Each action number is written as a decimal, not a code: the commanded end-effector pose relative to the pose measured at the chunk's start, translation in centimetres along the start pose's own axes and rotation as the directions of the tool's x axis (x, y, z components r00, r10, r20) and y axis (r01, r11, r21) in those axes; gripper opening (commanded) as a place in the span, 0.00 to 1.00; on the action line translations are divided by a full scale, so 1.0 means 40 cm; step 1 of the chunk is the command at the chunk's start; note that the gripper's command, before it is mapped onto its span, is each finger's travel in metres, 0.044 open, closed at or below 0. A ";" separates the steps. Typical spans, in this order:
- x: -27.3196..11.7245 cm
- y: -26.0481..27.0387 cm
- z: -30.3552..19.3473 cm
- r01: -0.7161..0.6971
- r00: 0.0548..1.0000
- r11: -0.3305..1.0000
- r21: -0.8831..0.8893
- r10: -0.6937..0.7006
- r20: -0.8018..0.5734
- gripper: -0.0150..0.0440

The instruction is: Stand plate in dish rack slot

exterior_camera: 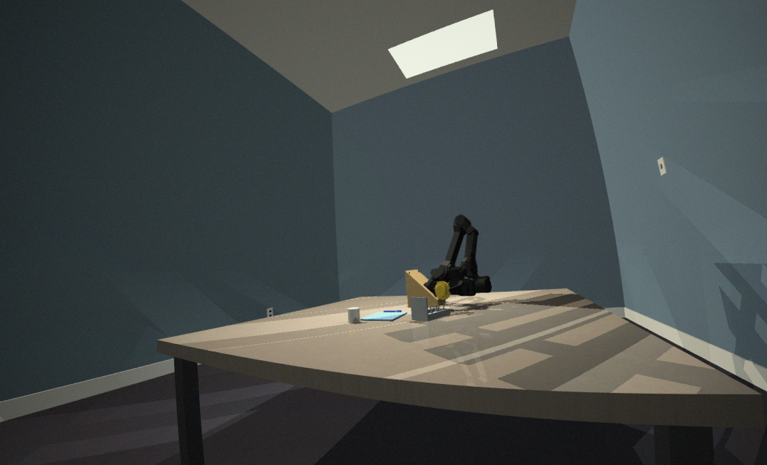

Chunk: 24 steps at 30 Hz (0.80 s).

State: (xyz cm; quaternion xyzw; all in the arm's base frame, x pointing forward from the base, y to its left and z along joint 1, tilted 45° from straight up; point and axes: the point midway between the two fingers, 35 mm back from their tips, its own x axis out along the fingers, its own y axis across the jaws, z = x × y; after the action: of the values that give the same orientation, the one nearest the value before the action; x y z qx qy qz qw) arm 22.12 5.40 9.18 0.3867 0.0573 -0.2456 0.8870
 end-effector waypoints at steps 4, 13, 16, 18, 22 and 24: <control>0.018 -0.006 -0.028 0.003 1.000 1.000 -0.009 -0.003 -0.001 0.25; 0.046 -0.005 -0.047 -0.001 1.000 1.000 0.005 0.001 -0.001 0.25; 0.055 -0.005 -0.048 -0.003 1.000 1.000 0.009 0.003 0.000 0.25; 0.055 -0.005 -0.048 -0.004 1.000 1.000 0.009 0.004 0.000 0.25; 0.069 -0.007 -0.049 -0.005 1.000 1.000 0.015 0.005 0.000 0.25; 0.078 -0.008 -0.049 -0.006 1.000 1.000 0.019 0.006 0.001 0.25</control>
State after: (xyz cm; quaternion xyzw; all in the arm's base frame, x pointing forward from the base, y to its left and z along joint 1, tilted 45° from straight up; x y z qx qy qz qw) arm 24.66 5.81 7.25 0.4017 0.0505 -0.2412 0.8820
